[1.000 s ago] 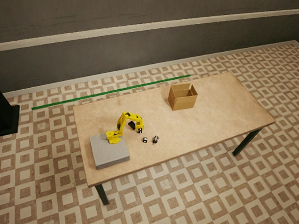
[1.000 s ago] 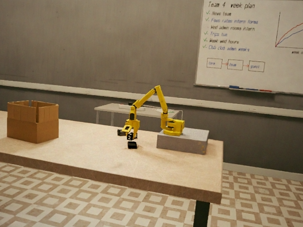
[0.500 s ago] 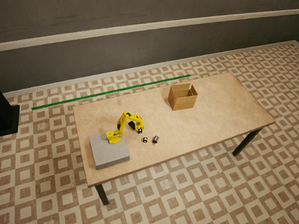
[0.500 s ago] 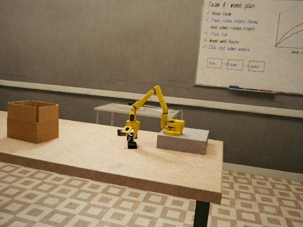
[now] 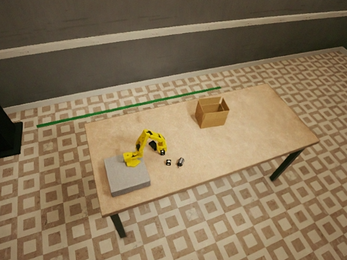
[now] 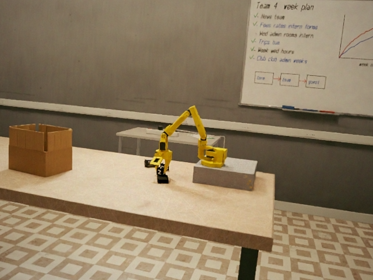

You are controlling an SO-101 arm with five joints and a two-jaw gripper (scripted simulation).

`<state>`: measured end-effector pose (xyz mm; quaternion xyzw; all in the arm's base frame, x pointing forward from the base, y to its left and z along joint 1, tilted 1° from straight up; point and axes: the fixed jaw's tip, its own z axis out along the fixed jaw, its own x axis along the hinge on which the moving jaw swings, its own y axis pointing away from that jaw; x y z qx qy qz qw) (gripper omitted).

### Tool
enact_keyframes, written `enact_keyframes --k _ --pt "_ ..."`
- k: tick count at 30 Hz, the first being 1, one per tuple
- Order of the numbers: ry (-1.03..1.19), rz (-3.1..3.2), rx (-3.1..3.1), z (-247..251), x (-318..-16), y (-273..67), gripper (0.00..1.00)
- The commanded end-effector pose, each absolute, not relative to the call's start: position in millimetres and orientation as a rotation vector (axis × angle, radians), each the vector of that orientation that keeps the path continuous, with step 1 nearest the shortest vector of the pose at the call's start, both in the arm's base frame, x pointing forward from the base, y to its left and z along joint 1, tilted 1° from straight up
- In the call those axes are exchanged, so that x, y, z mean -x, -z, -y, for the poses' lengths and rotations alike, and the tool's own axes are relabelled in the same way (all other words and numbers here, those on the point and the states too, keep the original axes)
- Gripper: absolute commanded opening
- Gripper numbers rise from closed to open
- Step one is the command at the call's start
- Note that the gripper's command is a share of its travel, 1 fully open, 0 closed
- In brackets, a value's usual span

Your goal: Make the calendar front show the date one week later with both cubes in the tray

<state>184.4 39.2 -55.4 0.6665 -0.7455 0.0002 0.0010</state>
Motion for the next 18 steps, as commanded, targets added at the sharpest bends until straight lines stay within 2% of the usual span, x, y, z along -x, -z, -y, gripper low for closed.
enact_keyframes --k 1,9,18 --pt "0.013 2.328 -2.089 -37.8 -180.8 58.8 0.02" --pt "0.013 2.328 -2.089 -37.8 -180.8 58.8 0.16" --pt "0.013 2.328 -2.089 -37.8 -180.8 58.8 0.18"
